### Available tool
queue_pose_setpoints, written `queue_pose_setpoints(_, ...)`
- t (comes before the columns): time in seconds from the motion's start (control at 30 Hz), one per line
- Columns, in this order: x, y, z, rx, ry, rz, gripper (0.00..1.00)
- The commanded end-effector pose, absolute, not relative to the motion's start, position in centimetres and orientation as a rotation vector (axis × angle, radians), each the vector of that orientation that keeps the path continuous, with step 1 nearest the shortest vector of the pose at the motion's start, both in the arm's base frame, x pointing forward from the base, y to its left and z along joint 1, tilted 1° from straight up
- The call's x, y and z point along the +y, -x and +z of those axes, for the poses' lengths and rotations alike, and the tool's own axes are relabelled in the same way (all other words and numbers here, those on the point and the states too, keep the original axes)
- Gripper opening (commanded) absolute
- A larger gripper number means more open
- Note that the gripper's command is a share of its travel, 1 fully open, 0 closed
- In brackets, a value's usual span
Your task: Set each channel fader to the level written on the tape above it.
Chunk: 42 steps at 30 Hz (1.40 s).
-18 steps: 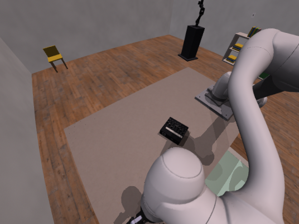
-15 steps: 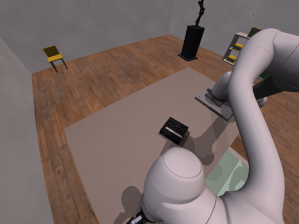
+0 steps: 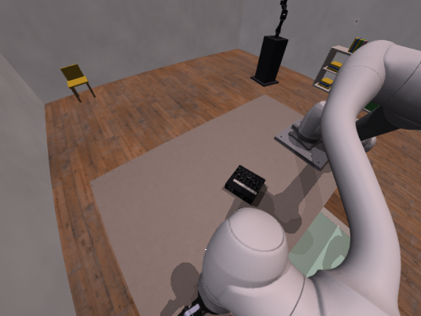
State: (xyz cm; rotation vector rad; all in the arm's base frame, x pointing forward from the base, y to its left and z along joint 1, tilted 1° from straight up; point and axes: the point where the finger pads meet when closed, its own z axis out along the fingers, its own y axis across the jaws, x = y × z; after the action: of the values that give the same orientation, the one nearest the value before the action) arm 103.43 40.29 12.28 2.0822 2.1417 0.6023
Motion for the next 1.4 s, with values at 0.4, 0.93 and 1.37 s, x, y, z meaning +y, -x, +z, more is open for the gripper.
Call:
queue_pose_setpoints(0.4,26.1,-89.8,15.3,2.240,-2.056,0.338,1.00)
queue_pose_setpoints(0.93,12.9,-70.2,16.6,2.353,-2.033,0.069,1.00)
queue_pose_setpoints(1.37,8.6,-61.3,16.4,2.400,-2.025,-0.030,1.00)
